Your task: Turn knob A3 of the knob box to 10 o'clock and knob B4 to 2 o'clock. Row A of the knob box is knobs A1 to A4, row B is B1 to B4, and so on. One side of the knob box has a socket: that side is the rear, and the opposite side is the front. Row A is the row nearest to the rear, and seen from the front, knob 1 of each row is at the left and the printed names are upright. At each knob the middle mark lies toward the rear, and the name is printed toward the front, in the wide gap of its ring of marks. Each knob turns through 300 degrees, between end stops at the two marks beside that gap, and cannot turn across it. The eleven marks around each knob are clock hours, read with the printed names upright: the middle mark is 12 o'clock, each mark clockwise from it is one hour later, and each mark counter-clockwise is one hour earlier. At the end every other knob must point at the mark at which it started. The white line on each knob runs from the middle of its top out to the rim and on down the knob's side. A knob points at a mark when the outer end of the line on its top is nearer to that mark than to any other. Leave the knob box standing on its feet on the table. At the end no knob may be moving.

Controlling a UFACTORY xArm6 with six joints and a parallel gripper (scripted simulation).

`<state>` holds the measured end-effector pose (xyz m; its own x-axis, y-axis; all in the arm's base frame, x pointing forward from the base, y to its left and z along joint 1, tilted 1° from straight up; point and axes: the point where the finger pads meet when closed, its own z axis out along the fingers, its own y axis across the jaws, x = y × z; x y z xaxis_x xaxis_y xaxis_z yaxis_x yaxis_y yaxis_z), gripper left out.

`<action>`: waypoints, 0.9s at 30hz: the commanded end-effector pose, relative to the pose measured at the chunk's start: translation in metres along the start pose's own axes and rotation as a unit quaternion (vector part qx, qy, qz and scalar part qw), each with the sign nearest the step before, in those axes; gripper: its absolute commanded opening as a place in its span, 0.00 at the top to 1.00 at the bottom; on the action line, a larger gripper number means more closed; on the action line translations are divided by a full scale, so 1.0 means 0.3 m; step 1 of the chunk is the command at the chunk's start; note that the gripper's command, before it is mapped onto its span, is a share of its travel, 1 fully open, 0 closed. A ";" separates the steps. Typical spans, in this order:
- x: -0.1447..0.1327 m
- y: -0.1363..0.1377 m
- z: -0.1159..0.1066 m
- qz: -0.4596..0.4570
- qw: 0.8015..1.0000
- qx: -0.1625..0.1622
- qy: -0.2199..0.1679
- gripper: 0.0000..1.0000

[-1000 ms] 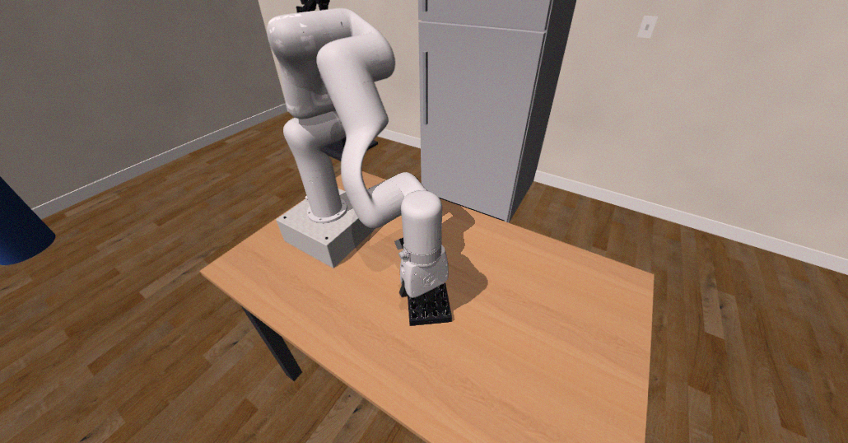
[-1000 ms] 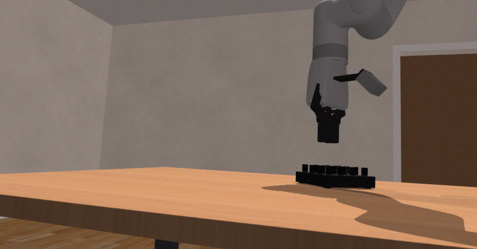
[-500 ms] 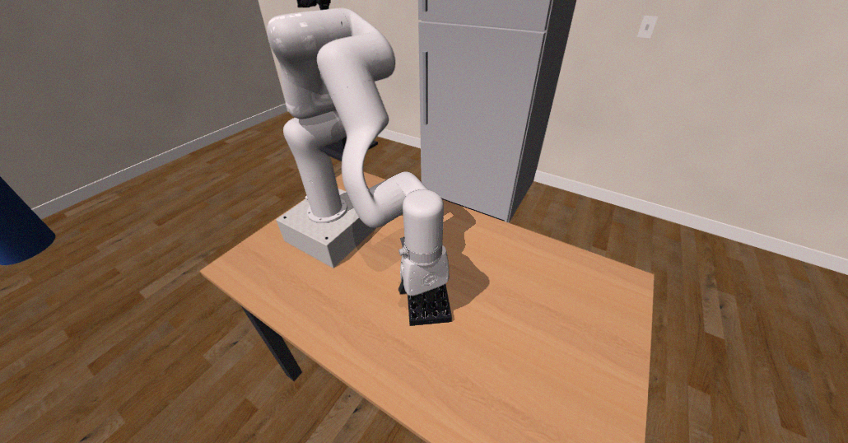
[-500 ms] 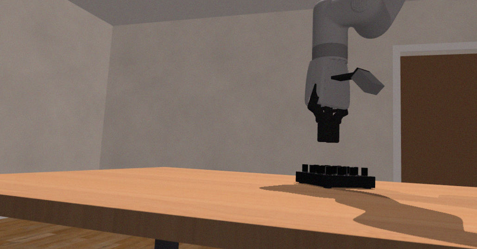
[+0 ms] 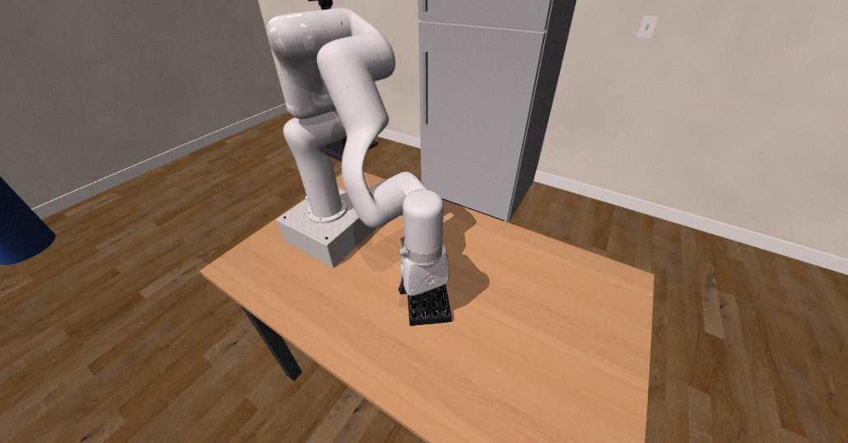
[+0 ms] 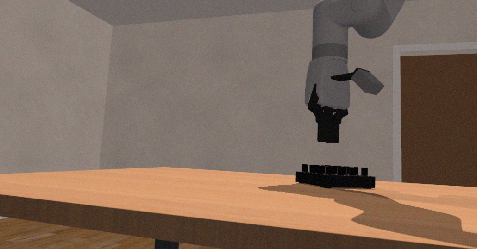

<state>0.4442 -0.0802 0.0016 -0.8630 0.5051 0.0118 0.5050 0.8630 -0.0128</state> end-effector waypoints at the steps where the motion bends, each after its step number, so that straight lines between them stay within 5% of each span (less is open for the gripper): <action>1: -0.005 0.002 -0.005 0.000 1.000 -0.001 -0.002 0.81; 27: -0.005 0.002 0.007 0.000 1.000 -0.001 -0.002 0.81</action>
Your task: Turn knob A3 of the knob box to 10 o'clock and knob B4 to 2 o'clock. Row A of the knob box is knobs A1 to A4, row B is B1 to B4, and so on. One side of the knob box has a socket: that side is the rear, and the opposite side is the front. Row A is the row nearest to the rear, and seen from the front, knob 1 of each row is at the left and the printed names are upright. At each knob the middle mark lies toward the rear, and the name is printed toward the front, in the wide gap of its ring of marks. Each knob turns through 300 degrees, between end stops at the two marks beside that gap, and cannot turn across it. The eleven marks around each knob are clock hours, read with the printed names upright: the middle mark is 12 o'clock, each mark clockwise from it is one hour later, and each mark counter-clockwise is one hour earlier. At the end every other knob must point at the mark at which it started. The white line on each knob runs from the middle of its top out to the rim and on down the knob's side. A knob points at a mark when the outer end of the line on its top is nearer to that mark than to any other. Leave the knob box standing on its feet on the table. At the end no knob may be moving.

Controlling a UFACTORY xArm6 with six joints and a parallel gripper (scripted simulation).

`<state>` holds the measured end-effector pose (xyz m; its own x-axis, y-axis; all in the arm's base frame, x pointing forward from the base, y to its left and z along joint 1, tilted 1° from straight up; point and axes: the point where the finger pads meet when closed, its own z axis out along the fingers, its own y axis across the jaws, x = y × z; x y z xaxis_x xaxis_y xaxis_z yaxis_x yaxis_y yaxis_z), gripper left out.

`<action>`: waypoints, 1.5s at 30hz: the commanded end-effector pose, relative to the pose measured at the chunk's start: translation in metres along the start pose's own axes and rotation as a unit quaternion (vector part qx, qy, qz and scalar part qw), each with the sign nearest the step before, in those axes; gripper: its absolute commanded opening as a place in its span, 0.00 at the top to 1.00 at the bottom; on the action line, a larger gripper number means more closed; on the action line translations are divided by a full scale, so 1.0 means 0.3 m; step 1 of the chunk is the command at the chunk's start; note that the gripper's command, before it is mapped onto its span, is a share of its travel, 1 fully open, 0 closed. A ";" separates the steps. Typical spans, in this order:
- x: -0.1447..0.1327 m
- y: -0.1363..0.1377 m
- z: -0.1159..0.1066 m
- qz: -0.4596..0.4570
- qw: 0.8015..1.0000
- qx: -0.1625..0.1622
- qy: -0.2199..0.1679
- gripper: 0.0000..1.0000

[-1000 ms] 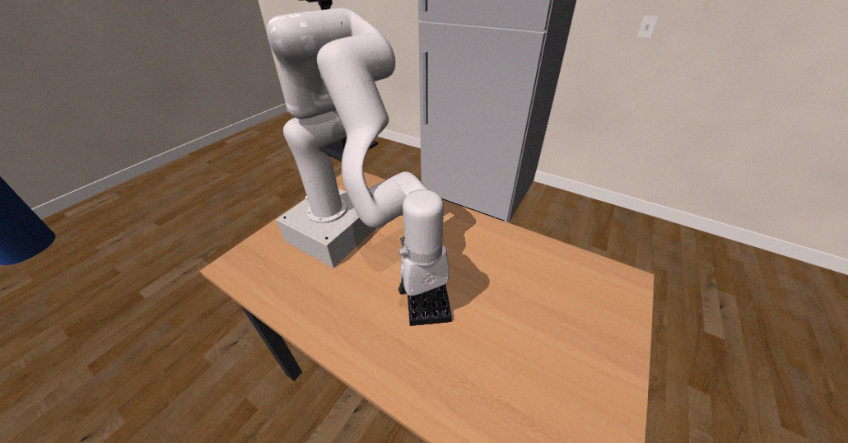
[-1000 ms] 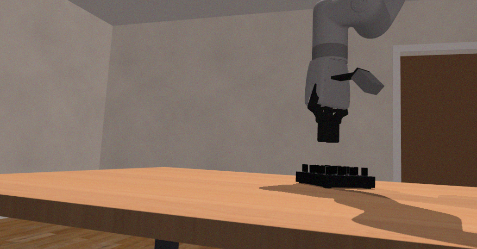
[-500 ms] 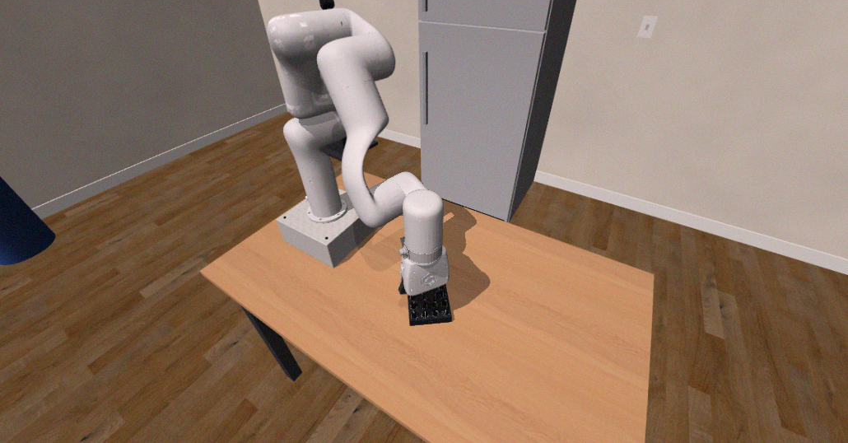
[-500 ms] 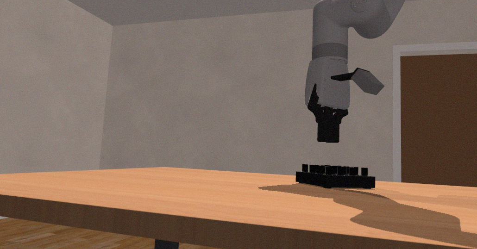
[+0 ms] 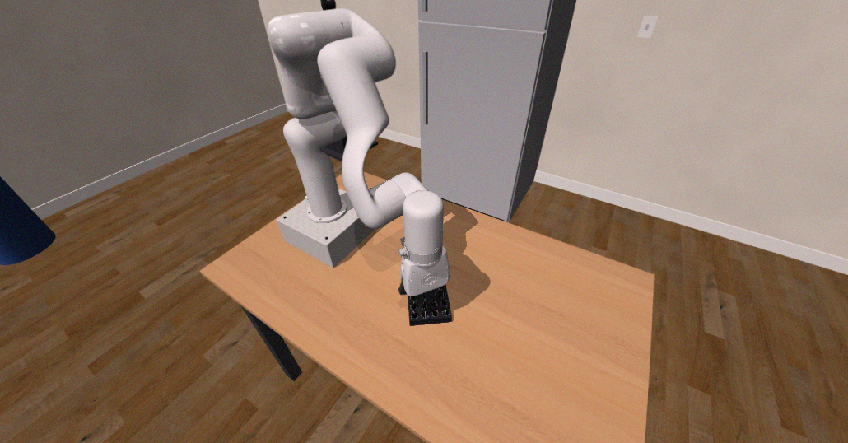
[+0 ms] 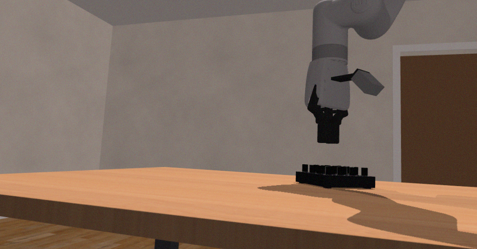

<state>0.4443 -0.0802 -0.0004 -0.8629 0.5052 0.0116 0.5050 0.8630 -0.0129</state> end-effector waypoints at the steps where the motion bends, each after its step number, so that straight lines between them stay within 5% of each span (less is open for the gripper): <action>1: -0.005 0.002 0.003 0.000 1.000 -0.001 -0.002 0.81; 45: -0.004 0.003 0.133 0.000 1.000 -0.001 -0.002 0.81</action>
